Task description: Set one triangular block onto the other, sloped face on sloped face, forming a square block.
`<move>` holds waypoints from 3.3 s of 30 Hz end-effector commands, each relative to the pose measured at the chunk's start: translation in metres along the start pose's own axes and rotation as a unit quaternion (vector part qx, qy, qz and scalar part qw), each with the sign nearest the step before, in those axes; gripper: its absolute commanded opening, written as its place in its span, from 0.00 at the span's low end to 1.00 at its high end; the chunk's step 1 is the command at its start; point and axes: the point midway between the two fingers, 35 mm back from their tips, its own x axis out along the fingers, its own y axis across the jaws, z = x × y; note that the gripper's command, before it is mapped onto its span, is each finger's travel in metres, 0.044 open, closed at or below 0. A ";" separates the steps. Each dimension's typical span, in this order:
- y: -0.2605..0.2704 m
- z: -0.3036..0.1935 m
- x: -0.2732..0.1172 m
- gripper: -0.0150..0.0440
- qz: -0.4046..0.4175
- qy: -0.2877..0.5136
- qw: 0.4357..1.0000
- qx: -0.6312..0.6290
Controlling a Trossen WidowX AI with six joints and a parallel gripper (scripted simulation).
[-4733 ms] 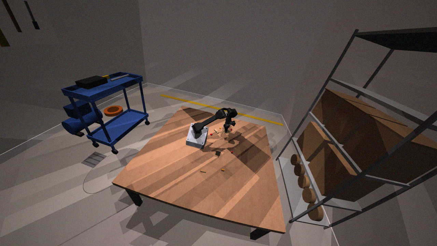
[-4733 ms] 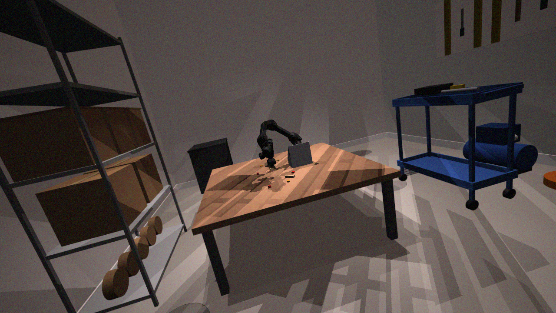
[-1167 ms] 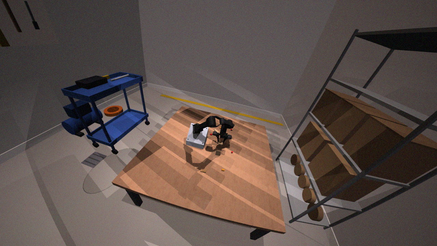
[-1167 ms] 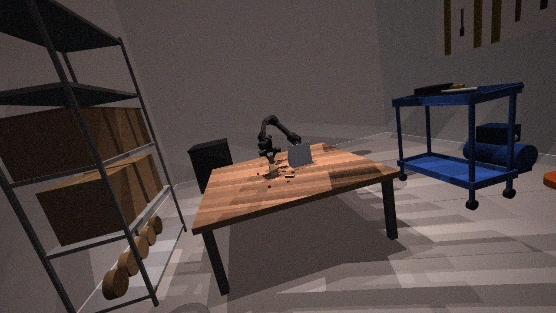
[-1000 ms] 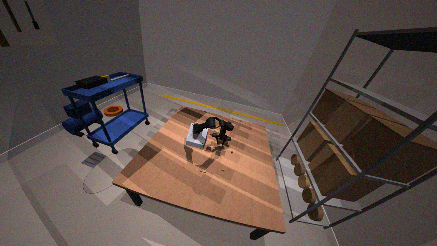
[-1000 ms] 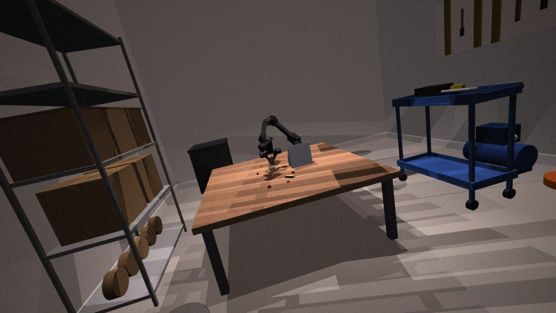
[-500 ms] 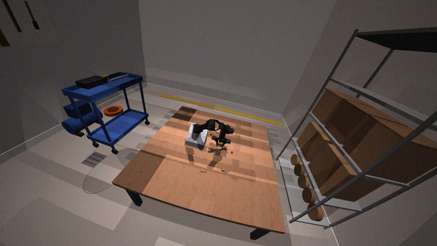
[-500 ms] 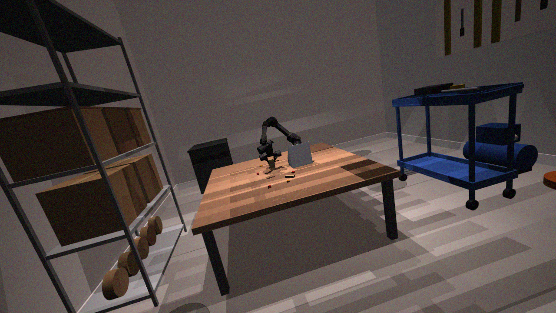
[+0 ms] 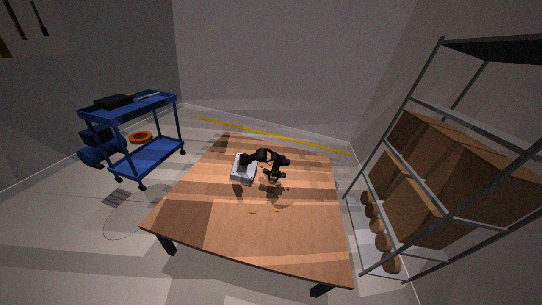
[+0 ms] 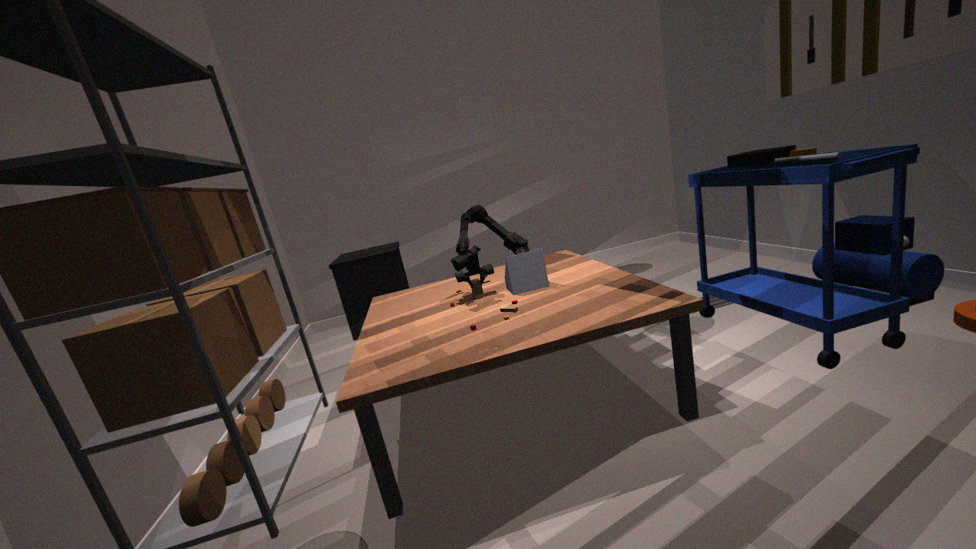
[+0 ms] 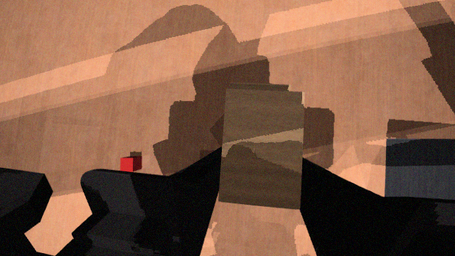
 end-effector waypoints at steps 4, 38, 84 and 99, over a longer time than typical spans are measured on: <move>0.001 0.001 -0.001 0.25 0.003 -0.003 1.000 -0.002; 0.001 0.001 0.021 0.25 0.003 -0.003 1.000 -0.002; 0.000 0.001 0.025 0.34 0.001 -0.002 1.000 -0.001; 0.000 0.001 0.025 1.00 0.001 -0.002 1.000 -0.001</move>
